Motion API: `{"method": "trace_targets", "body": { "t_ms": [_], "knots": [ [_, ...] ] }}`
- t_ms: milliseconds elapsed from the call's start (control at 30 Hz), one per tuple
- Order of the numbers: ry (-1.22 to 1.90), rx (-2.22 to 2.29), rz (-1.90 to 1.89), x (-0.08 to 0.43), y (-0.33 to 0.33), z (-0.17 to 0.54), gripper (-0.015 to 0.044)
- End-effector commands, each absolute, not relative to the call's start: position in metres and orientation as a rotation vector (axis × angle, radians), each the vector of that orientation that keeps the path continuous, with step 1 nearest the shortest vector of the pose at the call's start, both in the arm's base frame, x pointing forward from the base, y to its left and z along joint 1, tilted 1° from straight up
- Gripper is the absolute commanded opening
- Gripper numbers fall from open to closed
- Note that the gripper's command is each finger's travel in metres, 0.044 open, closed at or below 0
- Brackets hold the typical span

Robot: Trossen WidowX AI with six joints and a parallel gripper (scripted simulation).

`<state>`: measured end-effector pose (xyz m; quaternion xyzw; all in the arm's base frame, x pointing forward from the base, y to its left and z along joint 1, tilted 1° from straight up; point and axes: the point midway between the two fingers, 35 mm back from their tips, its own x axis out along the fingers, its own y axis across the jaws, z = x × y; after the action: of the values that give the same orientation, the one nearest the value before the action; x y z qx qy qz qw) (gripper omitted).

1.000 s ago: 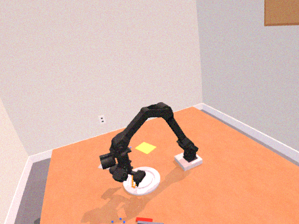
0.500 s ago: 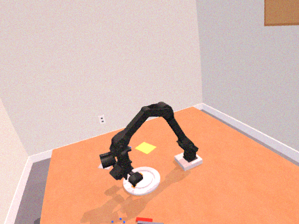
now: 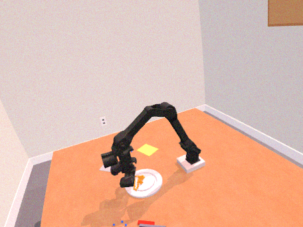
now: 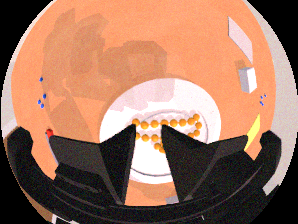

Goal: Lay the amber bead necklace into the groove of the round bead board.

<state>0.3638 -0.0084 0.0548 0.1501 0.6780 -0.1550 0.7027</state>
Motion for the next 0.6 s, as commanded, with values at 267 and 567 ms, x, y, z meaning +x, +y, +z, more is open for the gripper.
{"method": "trace_targets", "body": {
  "t_ms": [267, 567],
  "knots": [
    [1.268, 1.055, -1.035, 0.3551, -0.0142, 0.0704, 0.0120],
    [1.268, 1.055, -1.035, 0.3551, -0.0142, 0.0704, 0.0120]
  ]
}}
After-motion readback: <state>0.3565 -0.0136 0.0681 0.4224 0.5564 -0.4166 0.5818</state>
